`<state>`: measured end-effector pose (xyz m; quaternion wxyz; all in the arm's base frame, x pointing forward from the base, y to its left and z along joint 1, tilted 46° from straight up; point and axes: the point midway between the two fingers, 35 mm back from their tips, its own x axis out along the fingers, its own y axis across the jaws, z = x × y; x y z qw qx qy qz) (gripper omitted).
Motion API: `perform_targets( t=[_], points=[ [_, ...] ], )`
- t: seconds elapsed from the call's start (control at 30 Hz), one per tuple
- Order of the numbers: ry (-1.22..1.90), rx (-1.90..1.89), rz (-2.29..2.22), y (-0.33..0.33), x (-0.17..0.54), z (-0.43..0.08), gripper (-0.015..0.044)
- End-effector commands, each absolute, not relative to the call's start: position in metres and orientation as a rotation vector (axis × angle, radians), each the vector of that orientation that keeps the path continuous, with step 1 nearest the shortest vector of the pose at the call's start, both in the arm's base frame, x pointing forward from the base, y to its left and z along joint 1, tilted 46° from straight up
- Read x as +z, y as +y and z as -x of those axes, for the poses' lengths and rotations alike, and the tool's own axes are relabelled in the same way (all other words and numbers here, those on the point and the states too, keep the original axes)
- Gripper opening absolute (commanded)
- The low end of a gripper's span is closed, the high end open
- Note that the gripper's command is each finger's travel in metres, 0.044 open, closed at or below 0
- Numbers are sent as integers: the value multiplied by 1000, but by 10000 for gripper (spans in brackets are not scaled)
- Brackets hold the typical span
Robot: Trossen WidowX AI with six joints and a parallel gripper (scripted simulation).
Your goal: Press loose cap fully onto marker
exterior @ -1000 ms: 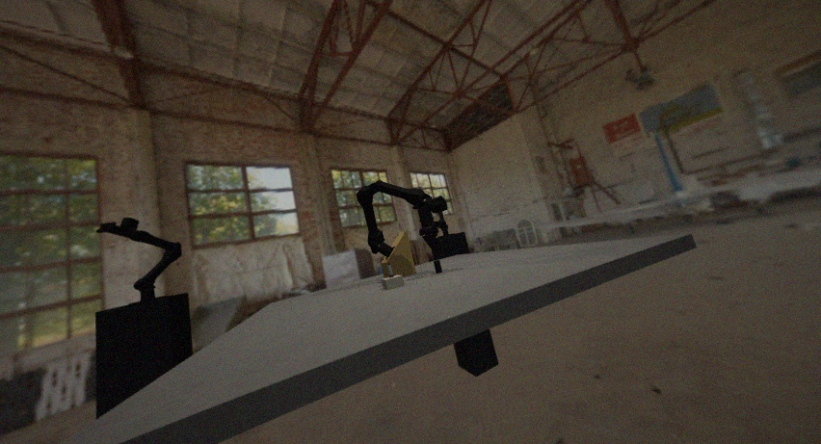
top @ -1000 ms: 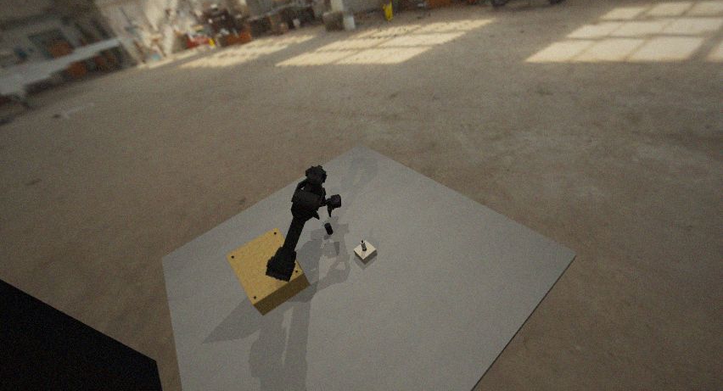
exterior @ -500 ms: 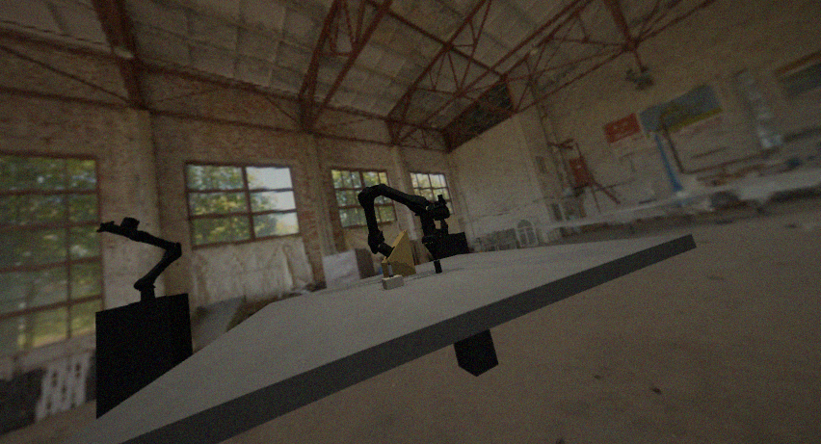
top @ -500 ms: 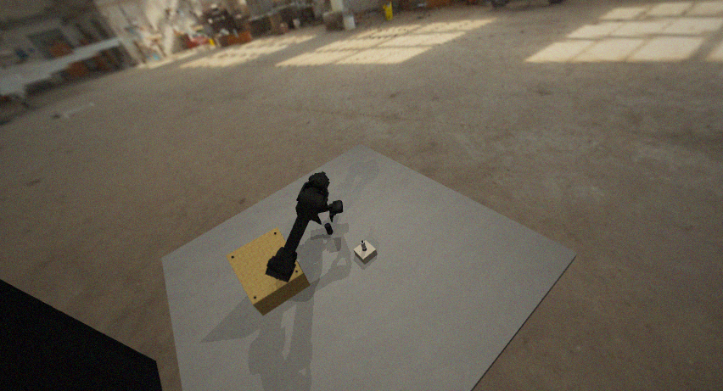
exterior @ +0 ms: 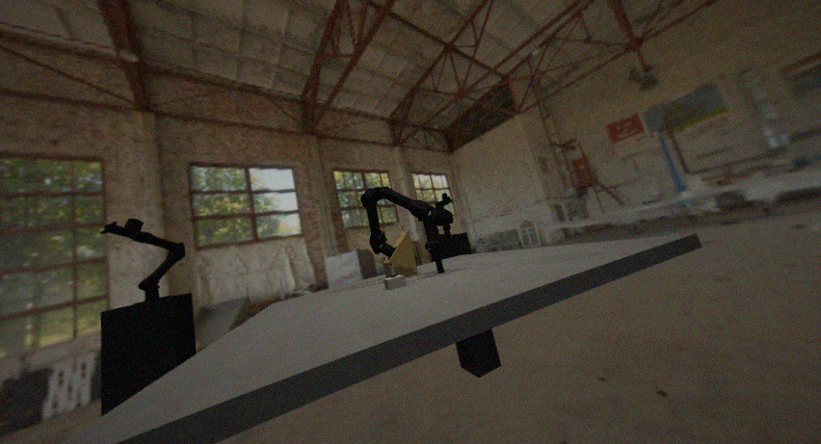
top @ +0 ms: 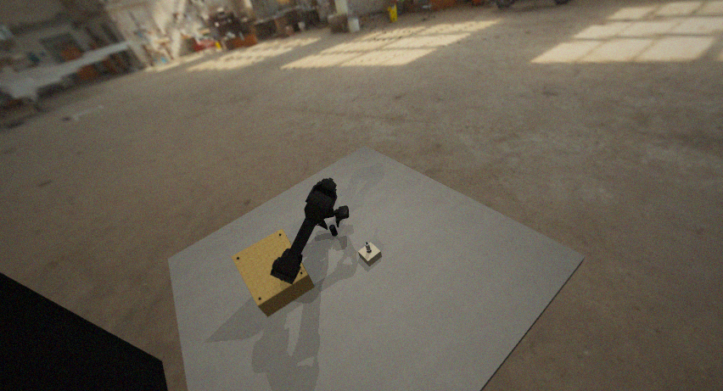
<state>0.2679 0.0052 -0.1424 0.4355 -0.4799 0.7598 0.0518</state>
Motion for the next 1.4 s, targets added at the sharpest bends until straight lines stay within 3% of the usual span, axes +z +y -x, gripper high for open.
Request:
perform_targets(
  t=[0.0,0.43,0.57,0.87,0.97,1.37],
  points=[
    [1895,131,1206,-1,-148,-265,241],
    [1896,129,1207,-14,-160,-261,241],
    [1896,129,1207,-14,-160,-261,136],
    [1896,129,1207,-13,-160,-261,76],
    [1895,130,1206,-10,-157,-263,0],
    [1894,133,1204,19,-129,-270,0]
  ],
)
